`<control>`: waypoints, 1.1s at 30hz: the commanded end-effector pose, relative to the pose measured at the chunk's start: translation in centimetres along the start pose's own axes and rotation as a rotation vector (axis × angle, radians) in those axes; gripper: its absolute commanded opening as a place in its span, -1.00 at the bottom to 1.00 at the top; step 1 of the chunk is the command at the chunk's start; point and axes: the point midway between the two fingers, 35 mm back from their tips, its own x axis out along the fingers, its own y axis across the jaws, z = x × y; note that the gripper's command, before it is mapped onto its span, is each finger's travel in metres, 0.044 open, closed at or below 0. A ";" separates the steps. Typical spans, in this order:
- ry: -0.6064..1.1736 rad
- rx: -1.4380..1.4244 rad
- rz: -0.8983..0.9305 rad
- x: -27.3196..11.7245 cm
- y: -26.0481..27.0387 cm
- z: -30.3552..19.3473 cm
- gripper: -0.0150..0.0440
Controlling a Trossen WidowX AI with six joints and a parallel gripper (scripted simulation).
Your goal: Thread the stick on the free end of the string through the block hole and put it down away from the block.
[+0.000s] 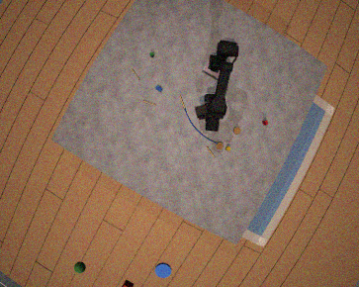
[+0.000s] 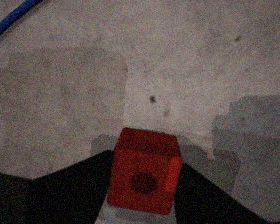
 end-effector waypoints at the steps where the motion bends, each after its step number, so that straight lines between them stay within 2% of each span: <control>1: -0.014 0.001 0.001 -0.2 0.1 -0.1 -0.49; 33: -0.496 0.006 -0.022 1.1 0.0 -2.9 -0.49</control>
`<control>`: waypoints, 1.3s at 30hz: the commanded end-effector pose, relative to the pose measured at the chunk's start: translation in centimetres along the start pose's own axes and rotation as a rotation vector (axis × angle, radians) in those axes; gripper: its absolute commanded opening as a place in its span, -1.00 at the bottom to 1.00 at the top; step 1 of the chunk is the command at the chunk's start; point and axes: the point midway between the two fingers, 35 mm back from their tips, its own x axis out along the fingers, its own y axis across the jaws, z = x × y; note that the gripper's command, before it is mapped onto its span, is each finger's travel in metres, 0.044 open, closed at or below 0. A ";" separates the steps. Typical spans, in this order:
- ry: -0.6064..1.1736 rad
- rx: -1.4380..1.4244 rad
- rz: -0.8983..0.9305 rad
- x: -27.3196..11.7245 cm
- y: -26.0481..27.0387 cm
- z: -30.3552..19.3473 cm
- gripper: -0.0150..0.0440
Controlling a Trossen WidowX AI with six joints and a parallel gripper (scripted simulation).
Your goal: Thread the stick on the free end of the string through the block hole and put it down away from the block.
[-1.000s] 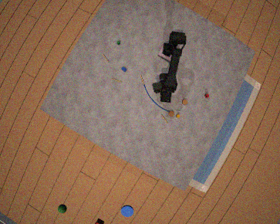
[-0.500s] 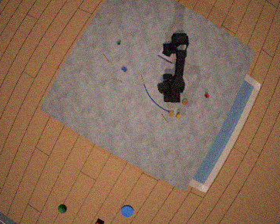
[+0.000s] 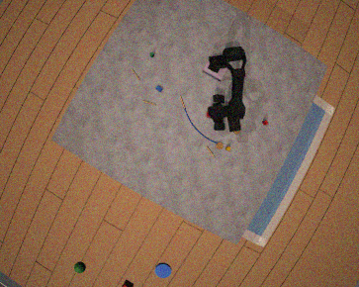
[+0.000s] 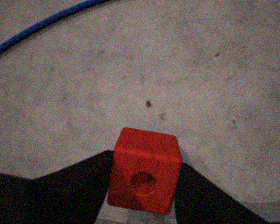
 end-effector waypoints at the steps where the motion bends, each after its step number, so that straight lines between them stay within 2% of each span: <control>1: -0.066 0.006 -0.002 0.0 0.0 -0.3 -0.49; 30: -0.461 0.011 0.002 0.0 0.0 -2.6 -0.49; 31: -0.413 0.009 -0.002 -0.1 -0.1 -2.4 -0.40; 39: -0.413 0.009 -0.002 -0.3 -0.1 -2.4 0.31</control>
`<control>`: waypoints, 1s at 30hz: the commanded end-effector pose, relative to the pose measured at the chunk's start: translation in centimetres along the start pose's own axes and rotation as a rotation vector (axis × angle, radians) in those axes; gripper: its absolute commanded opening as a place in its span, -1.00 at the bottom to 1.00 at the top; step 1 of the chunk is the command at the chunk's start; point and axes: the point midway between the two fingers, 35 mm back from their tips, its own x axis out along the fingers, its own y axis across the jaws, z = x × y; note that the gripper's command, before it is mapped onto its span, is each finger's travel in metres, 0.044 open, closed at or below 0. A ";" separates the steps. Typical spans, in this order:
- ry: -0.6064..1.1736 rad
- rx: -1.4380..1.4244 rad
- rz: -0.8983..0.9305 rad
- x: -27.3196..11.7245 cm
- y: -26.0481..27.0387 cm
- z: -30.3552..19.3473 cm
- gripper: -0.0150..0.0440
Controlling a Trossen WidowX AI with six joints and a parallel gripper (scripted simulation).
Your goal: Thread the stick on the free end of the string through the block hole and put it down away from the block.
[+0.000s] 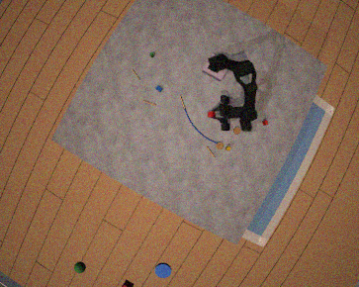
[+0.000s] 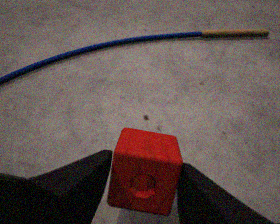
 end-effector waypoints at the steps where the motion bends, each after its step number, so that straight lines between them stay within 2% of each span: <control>1: 0.007 -0.005 -0.002 -1.0 0.1 0.1 0.31; 5: 0.004 0.000 0.000 -6.0 0.0 1.4 0.31; 21: 0.003 0.000 0.000 -6.3 0.0 1.5 0.31; 23: 0.012 -0.060 -0.005 -6.1 0.0 1.6 0.49; 28: 0.132 -0.446 -0.041 -5.0 -0.4 1.9 0.94; 30: 0.186 -0.606 -0.037 -4.6 -0.6 2.1 1.00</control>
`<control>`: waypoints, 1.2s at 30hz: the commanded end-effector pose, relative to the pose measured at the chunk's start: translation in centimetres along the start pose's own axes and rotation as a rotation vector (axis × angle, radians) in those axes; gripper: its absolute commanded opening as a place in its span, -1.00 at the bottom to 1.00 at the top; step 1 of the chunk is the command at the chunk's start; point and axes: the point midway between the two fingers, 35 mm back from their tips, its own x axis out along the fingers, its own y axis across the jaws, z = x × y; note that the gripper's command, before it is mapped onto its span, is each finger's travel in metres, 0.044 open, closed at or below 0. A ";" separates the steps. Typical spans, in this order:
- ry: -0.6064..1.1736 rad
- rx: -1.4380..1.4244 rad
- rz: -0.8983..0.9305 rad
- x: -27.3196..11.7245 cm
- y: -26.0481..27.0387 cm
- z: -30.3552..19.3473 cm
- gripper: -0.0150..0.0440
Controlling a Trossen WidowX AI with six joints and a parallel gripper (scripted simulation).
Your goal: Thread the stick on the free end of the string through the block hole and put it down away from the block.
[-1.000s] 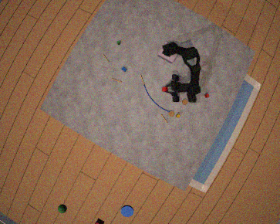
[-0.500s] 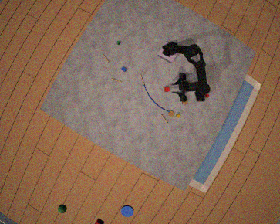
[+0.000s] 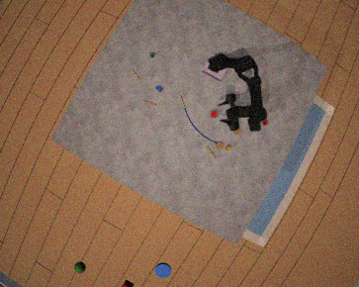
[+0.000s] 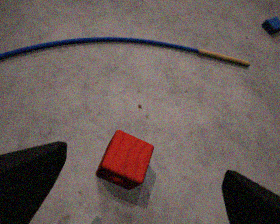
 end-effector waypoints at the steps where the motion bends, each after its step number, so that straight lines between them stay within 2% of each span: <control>1: 0.133 -0.398 0.002 1.1 -0.6 0.2 1.00; 9: 0.300 -1.017 0.157 2.2 -1.0 0.8 1.00; 17: 0.356 -1.336 0.320 2.7 -1.1 1.1 1.00; 27: 0.329 -1.737 0.559 3.1 -1.0 1.5 1.00; 36: 0.207 -2.081 0.794 3.2 -0.9 2.0 1.00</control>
